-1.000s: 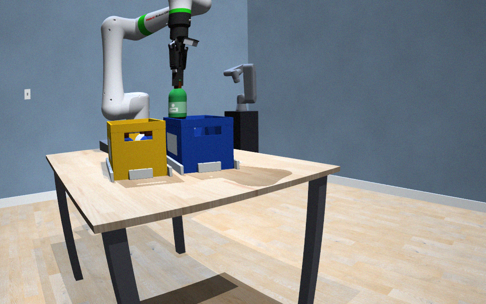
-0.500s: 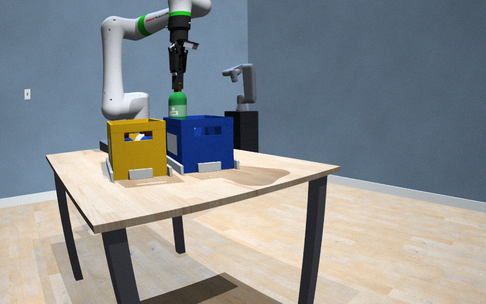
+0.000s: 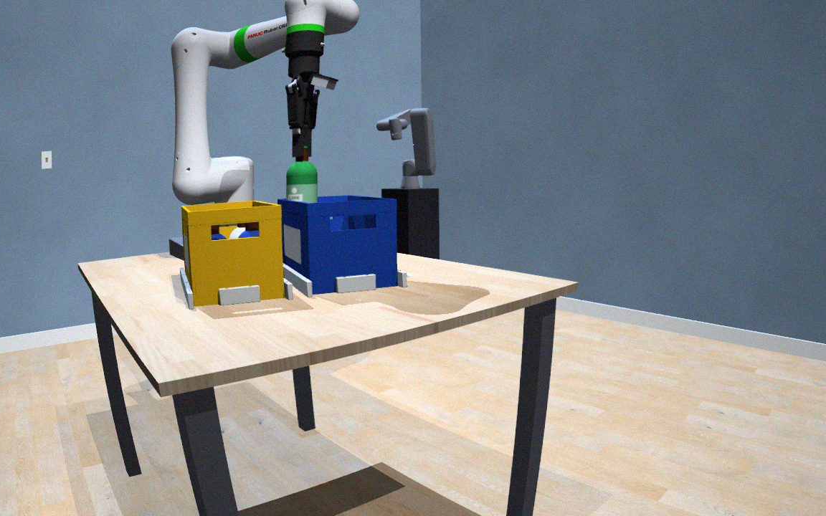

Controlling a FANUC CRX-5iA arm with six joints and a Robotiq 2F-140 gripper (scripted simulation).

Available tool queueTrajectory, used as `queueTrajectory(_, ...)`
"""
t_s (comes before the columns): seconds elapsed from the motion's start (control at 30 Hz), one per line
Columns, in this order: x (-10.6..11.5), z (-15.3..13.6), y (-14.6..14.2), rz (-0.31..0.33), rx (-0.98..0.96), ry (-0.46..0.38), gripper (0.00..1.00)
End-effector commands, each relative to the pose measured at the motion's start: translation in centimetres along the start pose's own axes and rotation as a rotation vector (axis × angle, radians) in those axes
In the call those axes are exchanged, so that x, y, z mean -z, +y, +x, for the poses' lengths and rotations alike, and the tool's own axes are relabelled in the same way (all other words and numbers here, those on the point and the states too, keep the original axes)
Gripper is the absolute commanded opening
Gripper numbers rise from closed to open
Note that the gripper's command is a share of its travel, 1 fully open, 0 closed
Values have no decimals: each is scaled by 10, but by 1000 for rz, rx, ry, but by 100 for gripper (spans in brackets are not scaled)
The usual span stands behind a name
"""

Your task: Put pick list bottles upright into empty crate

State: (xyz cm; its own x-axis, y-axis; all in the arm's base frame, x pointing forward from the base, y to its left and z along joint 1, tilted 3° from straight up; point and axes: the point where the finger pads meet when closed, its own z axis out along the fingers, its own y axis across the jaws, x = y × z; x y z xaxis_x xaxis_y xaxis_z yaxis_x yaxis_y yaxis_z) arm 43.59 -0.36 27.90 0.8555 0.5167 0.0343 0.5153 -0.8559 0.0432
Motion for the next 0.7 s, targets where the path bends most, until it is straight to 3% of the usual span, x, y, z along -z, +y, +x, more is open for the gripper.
queueTrajectory(0.0, -2, 0, 0, -1, 0, 1, 10)
queueTrajectory(0.67, -20, 0, 0, -1, 0, 1, 10)
